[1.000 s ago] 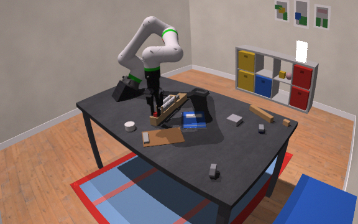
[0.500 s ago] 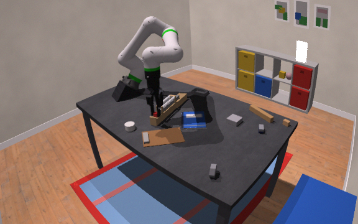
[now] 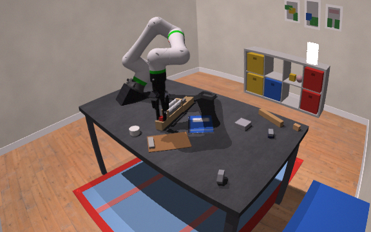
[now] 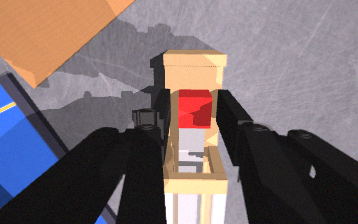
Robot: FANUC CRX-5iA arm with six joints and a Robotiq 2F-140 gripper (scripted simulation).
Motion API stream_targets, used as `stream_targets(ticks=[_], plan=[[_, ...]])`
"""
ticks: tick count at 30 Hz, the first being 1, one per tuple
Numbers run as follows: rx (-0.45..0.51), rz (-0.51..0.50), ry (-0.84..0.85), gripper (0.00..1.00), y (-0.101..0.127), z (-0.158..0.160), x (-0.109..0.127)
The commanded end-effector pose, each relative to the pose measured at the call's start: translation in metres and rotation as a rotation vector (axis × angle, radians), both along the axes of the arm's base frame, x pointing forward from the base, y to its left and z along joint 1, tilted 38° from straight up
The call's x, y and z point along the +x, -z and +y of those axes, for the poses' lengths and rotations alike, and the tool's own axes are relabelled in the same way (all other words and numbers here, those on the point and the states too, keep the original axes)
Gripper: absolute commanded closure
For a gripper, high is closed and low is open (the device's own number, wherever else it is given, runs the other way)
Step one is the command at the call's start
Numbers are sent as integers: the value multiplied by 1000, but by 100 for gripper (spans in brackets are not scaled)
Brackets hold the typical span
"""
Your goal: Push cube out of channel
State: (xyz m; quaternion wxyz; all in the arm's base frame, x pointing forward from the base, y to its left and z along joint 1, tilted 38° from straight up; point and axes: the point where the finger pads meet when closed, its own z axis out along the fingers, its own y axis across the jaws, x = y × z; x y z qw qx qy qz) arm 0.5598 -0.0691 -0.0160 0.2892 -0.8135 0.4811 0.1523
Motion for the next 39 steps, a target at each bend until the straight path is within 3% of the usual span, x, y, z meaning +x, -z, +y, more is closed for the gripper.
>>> stream_targets(ticks=[1, 5, 6, 39], plan=[[-1, -2, 1, 67, -1, -1, 0], [-1, -2, 1, 67, -1, -1, 0], [-1, -2, 1, 90, -1, -1, 0], [-1, -2, 1, 90, -1, -1, 0]])
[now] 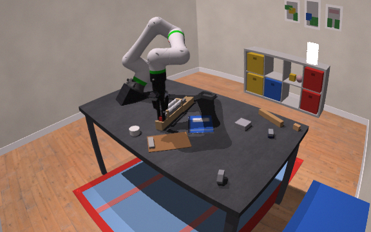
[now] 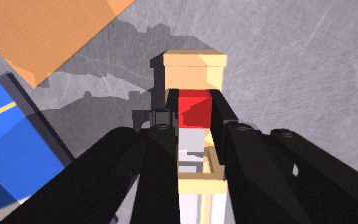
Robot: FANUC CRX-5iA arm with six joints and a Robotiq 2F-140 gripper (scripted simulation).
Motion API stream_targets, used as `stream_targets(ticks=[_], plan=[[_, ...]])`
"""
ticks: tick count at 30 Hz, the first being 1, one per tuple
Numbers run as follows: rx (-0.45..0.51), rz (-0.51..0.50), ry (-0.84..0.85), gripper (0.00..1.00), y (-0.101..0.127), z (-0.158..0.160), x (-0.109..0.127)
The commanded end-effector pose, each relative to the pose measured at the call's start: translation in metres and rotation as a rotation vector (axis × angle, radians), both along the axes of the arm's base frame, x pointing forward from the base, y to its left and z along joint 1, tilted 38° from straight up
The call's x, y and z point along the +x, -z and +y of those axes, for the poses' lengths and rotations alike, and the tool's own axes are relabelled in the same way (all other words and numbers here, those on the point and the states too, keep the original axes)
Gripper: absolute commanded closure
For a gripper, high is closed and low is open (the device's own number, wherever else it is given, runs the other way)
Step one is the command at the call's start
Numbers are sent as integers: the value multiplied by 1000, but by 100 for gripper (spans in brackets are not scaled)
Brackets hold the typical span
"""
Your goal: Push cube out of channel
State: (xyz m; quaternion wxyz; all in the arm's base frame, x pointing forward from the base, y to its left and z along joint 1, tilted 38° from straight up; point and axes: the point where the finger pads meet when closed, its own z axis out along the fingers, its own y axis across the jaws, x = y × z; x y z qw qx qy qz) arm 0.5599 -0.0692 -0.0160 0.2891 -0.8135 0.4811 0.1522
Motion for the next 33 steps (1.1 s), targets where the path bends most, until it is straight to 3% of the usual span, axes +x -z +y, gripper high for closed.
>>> stream_targets(ticks=[1, 5, 19, 33], plan=[[-1, -1, 1, 90, -1, -1, 0], [-1, -1, 1, 90, -7, -6, 0], [-1, -1, 1, 90, -61, -48, -2], [-1, -1, 1, 90, -64, -51, -2]])
